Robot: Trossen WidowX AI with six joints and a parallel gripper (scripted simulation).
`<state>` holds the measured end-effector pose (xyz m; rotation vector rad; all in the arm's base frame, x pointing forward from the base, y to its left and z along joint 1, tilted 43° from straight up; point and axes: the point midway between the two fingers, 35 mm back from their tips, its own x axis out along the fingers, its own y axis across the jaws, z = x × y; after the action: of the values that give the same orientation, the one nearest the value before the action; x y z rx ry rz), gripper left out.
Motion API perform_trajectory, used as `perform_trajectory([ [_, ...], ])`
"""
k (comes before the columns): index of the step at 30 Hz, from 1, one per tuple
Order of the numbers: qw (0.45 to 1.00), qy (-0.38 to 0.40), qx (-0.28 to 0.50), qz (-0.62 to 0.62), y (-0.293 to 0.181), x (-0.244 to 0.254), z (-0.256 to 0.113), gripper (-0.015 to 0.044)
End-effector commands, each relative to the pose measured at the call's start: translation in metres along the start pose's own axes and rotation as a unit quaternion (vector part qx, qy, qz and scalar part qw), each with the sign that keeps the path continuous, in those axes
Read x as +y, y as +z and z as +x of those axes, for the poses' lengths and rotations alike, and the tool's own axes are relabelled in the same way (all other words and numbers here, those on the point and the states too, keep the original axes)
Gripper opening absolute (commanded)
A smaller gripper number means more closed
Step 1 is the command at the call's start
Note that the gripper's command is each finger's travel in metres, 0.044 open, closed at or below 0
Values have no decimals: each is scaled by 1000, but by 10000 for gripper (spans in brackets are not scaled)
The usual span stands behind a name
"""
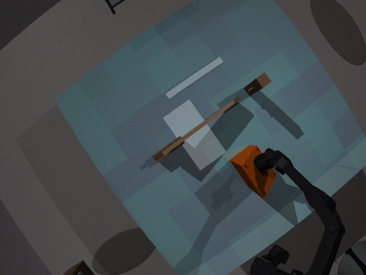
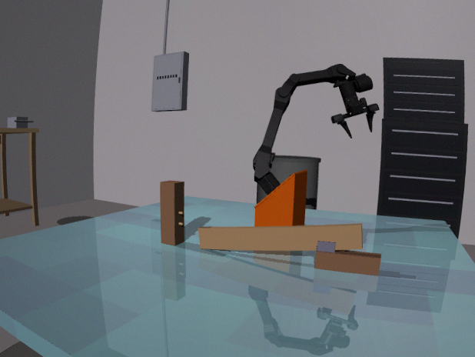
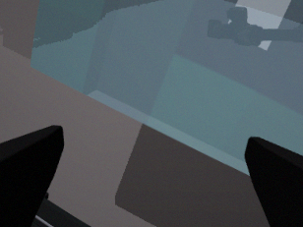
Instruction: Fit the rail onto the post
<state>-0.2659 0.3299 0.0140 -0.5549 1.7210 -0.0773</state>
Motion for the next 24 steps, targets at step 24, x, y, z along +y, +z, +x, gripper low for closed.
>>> perform_trajectory([
  [24,956,9,-119,-269,353,-94,-46,440],
])
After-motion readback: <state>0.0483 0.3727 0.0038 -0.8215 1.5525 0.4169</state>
